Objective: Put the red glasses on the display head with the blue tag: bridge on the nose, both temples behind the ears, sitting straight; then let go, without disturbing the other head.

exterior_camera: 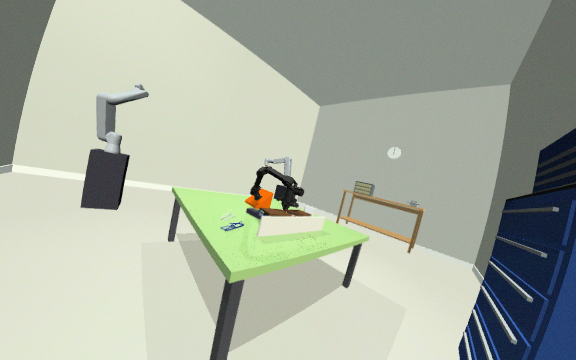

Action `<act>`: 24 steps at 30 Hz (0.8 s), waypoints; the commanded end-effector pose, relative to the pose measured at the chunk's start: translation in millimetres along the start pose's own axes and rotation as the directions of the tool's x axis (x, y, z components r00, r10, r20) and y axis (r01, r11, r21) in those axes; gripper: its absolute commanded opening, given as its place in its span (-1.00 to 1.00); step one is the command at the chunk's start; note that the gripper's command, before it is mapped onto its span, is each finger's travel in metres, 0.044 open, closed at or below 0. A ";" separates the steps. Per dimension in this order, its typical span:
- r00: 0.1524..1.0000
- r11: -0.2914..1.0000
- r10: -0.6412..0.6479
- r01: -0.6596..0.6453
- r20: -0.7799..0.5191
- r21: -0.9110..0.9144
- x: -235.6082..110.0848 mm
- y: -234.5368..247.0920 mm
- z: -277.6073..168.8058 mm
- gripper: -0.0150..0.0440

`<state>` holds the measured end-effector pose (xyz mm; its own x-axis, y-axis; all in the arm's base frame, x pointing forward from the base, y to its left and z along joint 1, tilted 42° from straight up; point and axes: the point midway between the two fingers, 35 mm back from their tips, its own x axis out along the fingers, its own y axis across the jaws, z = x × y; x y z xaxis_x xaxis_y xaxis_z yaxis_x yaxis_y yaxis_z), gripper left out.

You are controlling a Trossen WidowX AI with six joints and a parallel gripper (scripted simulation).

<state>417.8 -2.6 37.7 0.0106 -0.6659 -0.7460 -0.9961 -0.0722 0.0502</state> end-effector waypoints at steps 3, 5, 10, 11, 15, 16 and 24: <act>1.000 1.000 -0.002 0.002 -0.001 -0.002 -0.2 -5.5 -1.0 -0.49; 1.000 1.000 -0.002 0.002 -0.001 -0.002 -0.2 -6.0 -1.0 -0.49; 1.000 1.000 -0.002 0.002 -0.001 -0.002 -0.1 -6.8 -1.0 -0.49; 1.000 1.000 -0.002 0.002 -0.001 -0.002 -0.1 -6.8 -1.0 -0.49; 1.000 1.000 -0.002 0.002 -0.002 -0.002 0.3 -6.7 -0.9 -0.49; 1.000 1.000 -0.002 0.002 -0.002 -0.002 0.6 -6.6 -0.9 -0.49; 1.000 1.000 -0.002 0.002 -0.002 -0.002 2.0 -6.3 -1.1 -0.49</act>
<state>424.1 -2.8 36.9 0.0124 -0.6650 -0.7467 -0.9963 -0.0721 0.0477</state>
